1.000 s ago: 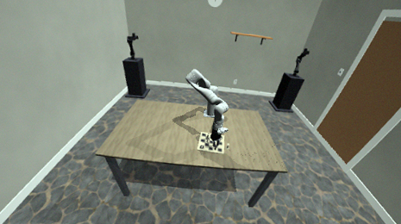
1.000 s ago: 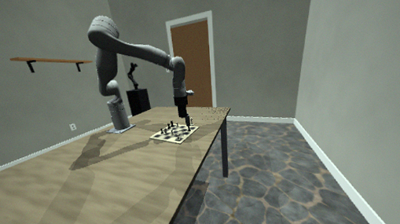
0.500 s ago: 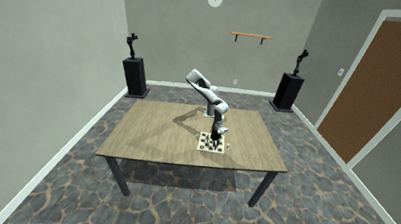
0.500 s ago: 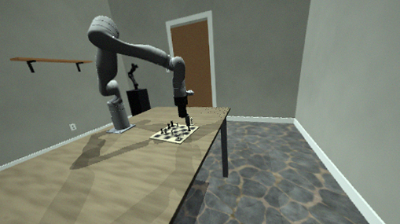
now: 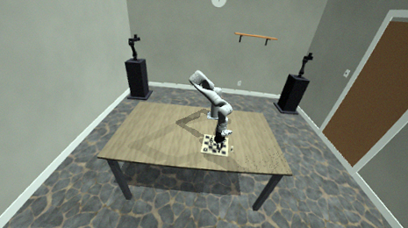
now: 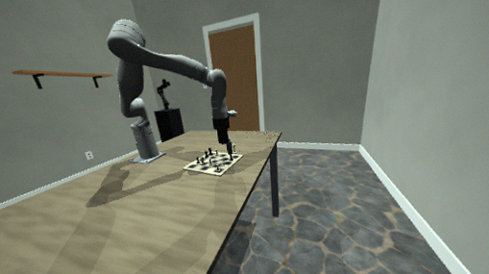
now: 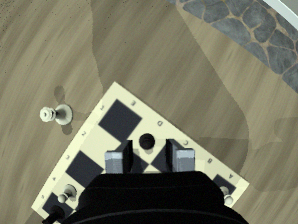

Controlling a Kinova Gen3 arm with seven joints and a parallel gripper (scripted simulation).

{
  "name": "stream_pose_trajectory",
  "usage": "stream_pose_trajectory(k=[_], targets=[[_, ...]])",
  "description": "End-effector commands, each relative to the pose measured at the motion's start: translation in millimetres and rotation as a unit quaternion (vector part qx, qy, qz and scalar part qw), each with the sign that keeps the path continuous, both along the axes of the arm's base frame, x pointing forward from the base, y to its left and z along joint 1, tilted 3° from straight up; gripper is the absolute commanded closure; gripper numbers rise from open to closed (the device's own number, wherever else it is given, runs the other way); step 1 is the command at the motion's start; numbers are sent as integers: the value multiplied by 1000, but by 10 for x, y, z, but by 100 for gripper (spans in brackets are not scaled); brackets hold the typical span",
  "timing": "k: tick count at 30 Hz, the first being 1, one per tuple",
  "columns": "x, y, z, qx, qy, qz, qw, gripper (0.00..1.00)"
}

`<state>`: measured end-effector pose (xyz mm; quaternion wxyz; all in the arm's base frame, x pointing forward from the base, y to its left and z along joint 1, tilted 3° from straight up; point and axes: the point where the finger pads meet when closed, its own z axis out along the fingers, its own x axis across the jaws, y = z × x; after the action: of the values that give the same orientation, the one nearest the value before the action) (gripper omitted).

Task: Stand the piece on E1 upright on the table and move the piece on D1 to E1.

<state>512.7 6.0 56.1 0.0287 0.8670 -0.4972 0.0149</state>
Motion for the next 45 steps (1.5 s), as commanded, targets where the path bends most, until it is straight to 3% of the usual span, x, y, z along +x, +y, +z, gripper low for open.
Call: stream_pose_trajectory(k=[1, 45], targets=[[15, 14, -15, 1, -3, -3, 1000, 32], [45, 48, -12, 1, -4, -5, 1000, 32]])
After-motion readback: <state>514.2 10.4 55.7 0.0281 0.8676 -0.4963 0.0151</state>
